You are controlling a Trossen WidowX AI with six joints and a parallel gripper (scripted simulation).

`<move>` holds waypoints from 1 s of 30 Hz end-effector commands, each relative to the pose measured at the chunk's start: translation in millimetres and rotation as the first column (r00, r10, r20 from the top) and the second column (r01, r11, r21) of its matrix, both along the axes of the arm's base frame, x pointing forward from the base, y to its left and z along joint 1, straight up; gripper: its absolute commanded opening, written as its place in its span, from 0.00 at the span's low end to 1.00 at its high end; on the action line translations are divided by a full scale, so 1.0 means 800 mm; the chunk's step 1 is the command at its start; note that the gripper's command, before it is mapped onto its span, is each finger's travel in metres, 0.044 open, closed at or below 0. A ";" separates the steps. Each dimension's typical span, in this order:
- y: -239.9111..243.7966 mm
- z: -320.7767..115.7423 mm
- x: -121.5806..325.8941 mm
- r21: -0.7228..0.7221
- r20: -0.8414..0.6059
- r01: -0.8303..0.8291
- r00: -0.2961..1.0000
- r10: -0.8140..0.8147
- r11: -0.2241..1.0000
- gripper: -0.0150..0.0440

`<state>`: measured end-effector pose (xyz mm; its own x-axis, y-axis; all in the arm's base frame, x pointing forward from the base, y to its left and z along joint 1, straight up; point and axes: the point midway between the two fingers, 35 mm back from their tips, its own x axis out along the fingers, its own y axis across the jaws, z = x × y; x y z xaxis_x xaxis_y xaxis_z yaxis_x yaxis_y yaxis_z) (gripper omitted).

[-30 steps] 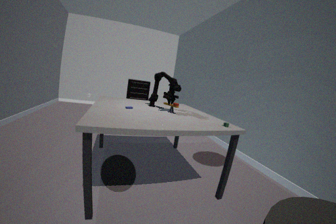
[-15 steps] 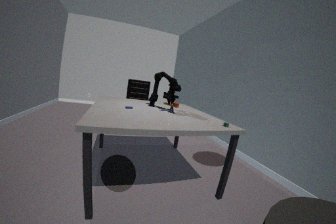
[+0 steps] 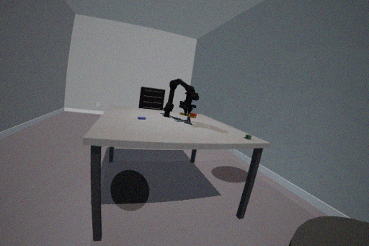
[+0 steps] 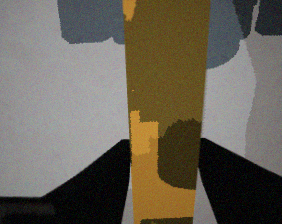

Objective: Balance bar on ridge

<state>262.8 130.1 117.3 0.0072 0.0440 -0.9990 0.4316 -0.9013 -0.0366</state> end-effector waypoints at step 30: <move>0.000 0.000 0.000 0.000 0.000 0.000 1.000 0.000 1.000 0.57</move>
